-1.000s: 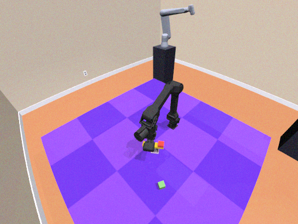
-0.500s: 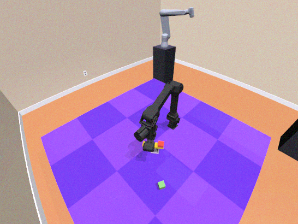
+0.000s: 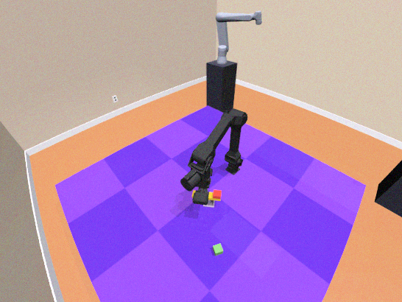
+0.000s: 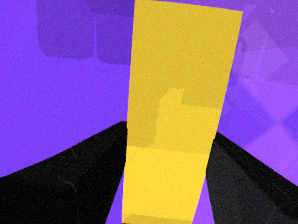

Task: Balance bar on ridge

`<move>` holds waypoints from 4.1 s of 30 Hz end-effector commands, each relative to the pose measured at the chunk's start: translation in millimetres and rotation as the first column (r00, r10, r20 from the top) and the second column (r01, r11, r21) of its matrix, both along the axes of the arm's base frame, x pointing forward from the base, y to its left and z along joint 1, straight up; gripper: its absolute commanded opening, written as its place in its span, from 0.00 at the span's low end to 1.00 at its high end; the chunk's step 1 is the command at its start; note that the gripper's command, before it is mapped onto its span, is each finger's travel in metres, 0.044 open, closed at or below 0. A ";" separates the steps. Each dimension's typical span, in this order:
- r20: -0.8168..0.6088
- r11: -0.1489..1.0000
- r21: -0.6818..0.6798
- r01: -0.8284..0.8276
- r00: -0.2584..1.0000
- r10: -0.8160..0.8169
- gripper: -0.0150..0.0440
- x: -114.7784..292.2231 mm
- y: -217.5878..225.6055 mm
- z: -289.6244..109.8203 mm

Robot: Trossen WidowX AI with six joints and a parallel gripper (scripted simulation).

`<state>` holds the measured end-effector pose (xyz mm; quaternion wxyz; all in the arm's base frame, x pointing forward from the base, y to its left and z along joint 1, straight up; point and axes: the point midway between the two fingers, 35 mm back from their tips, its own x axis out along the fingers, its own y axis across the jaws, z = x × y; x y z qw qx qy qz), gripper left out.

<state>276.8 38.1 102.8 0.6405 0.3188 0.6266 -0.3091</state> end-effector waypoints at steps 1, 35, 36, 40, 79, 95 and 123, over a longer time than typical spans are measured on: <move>0.000 1.000 0.000 0.000 1.000 0.000 0.25 0.0 0.0 0.0; 0.000 1.000 0.000 0.000 1.000 0.000 0.54 0.0 0.0 0.0; 0.000 1.000 0.000 0.000 1.000 0.000 0.54 0.0 0.0 0.0; 0.000 1.000 0.000 0.000 1.000 0.000 0.54 0.0 0.0 0.0; 0.000 1.000 0.000 0.000 1.000 0.000 1.00 0.0 0.0 0.0; 0.000 1.000 0.000 0.000 1.000 0.000 1.00 -2.4 -0.3 99.9; 0.000 1.000 0.000 0.000 1.000 0.000 1.00 -2.4 -0.3 99.9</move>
